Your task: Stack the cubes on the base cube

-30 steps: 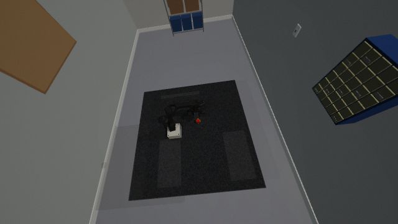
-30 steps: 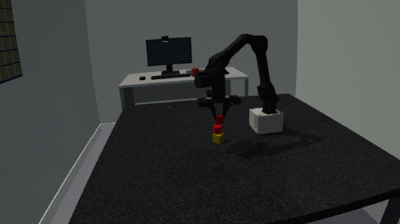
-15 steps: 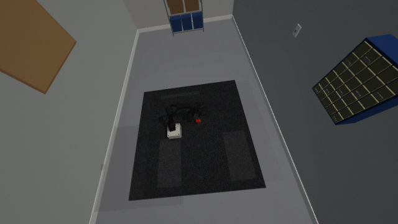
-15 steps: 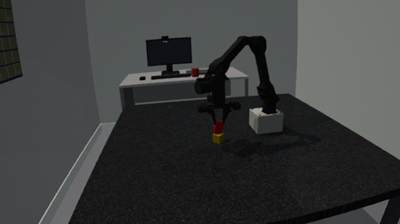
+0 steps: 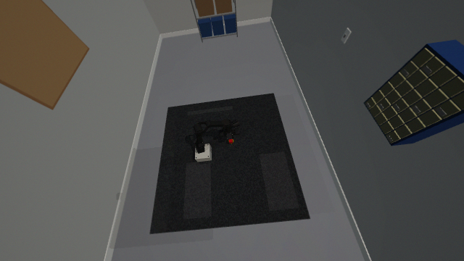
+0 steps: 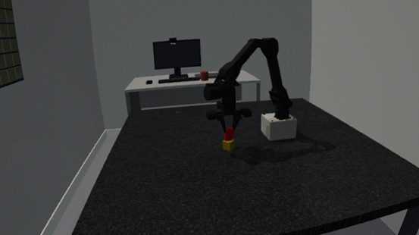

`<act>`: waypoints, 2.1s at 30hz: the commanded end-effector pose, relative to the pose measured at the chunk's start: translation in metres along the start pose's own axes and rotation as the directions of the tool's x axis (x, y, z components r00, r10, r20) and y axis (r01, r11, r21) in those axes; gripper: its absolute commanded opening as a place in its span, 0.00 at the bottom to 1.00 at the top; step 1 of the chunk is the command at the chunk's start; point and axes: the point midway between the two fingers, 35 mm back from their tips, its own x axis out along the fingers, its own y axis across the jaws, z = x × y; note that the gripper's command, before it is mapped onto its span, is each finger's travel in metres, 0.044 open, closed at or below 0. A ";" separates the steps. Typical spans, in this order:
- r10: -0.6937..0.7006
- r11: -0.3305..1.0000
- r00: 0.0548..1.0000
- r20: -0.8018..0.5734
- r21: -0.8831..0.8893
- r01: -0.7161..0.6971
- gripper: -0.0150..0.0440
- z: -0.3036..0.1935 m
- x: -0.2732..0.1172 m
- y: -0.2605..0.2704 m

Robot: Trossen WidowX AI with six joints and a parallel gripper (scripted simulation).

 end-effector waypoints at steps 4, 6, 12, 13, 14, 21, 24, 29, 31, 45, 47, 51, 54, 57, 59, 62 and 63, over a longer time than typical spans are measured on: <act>-0.012 1.000 1.000 0.012 -0.019 0.012 0.43 0.000 0.022 -0.002; -0.011 1.000 1.000 0.013 -0.022 0.011 0.43 0.000 0.025 -0.002; -0.011 1.000 1.000 0.014 -0.023 0.011 0.43 0.000 0.026 -0.002; -0.011 1.000 1.000 0.014 -0.023 0.011 0.43 0.000 0.026 -0.002; -0.011 1.000 1.000 0.014 -0.023 0.011 0.43 0.000 0.026 -0.002; -0.011 1.000 1.000 0.014 -0.023 0.011 0.43 0.000 0.026 -0.002; -0.011 1.000 1.000 0.014 -0.023 0.011 0.43 0.000 0.027 -0.002; -0.011 1.000 1.000 0.014 -0.023 0.011 0.43 0.000 0.027 -0.002; -0.011 1.000 1.000 0.014 -0.023 0.011 0.43 0.000 0.027 -0.002; -0.011 1.000 1.000 0.014 -0.023 0.011 0.60 0.000 0.027 -0.002; -0.011 1.000 1.000 0.014 -0.023 0.011 0.60 0.000 0.027 -0.002; -0.013 1.000 1.000 0.007 -0.019 0.013 0.60 -0.001 0.018 -0.002; -0.013 1.000 1.000 0.007 -0.019 0.013 0.60 -0.001 0.016 -0.002; -0.013 1.000 1.000 0.007 -0.019 0.013 0.60 -0.001 0.013 -0.002; -0.013 1.000 1.000 0.007 -0.019 0.013 0.60 -0.001 0.010 -0.002; -0.013 1.000 1.000 0.007 -0.019 0.013 0.60 -0.001 0.007 -0.002; -0.013 1.000 1.000 0.007 -0.019 0.013 0.60 -0.001 0.006 -0.002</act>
